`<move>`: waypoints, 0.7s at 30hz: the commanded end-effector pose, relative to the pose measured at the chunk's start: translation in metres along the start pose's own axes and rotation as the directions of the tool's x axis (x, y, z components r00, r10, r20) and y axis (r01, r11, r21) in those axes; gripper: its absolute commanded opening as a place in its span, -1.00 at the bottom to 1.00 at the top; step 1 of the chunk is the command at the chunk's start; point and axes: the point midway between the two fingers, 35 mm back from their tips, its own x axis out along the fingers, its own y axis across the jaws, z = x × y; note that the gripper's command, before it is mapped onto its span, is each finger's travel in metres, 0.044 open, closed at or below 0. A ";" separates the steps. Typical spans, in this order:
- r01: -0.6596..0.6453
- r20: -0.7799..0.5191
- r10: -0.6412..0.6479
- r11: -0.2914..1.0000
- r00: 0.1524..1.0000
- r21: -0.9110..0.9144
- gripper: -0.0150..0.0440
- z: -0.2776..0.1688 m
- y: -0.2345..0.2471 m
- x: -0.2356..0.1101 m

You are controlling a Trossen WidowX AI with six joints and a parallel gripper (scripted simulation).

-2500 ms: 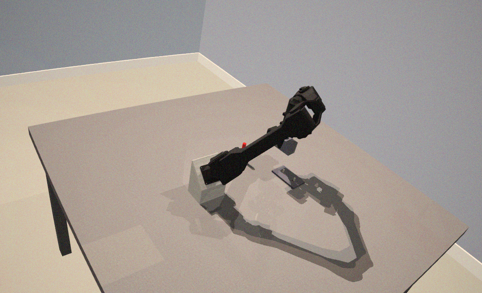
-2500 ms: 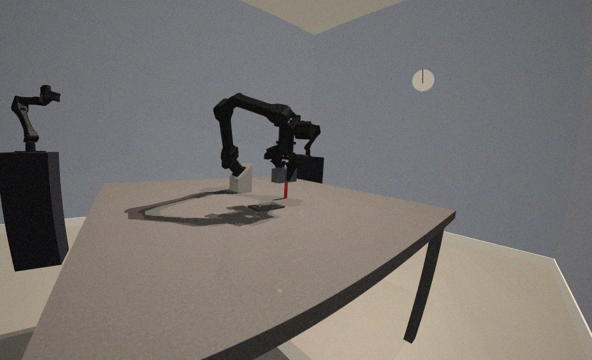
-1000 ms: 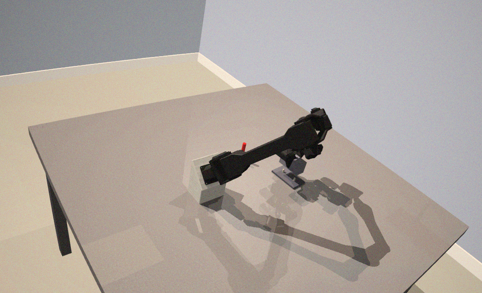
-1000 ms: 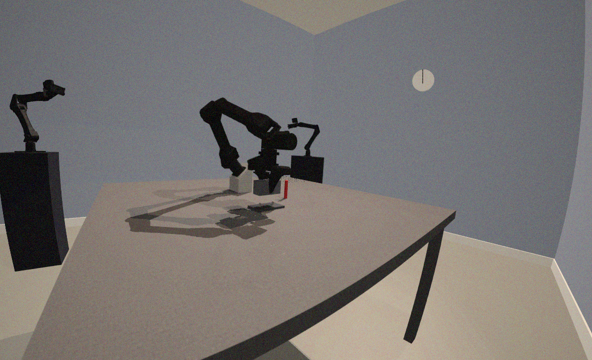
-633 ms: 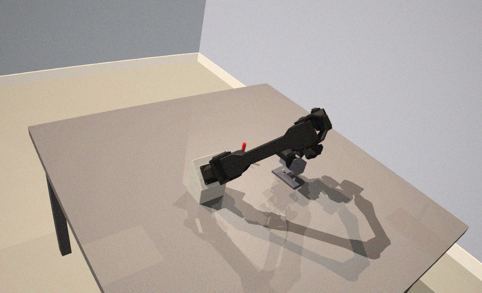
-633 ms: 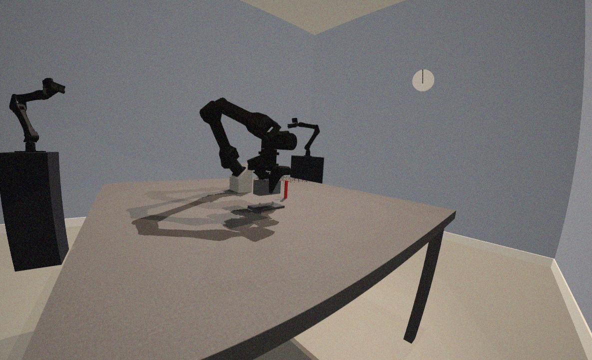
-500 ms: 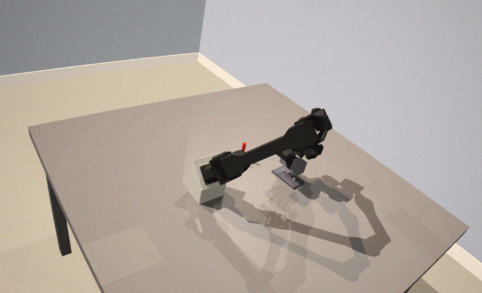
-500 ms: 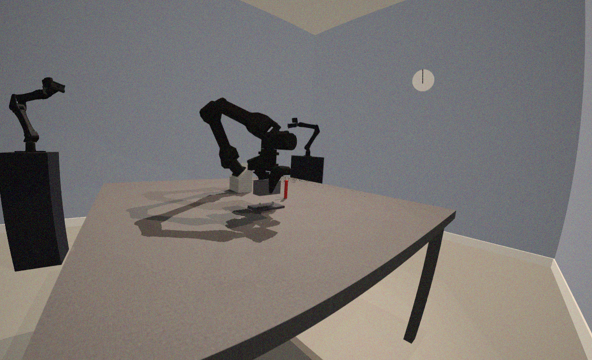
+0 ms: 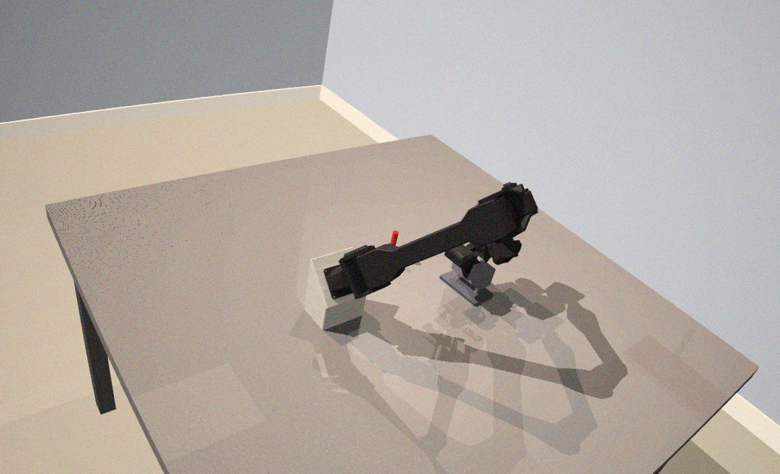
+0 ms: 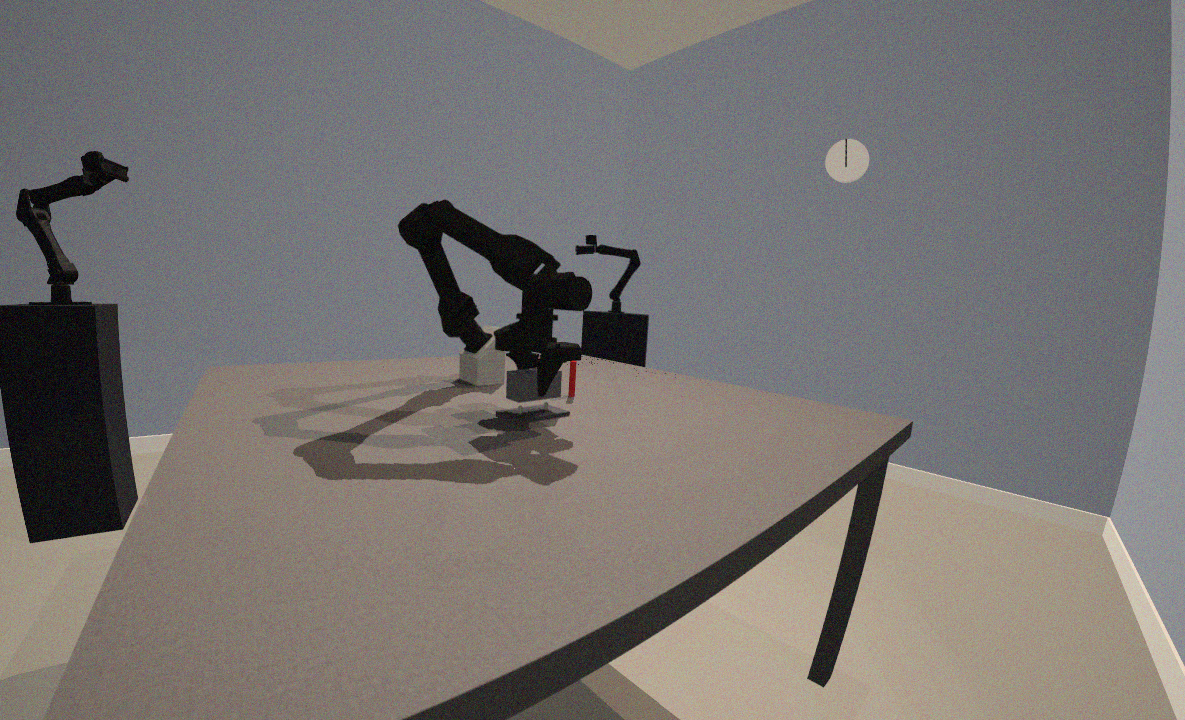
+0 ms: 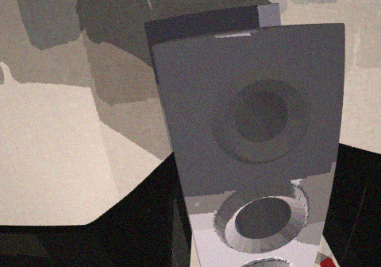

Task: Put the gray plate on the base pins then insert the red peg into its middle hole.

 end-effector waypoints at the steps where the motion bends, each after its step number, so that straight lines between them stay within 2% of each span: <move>1: 0.003 0.004 -0.003 1.000 1.000 -0.005 -0.49 0.000 -0.001 0.007; 10: 0.003 0.005 -0.003 1.000 1.000 -0.005 -0.49 0.000 -0.001 0.020; 19: 0.001 0.001 -0.001 1.000 1.000 0.000 -0.49 0.001 -0.001 0.017; 21: 0.001 0.001 -0.001 1.000 1.000 0.000 -0.31 0.001 -0.001 0.017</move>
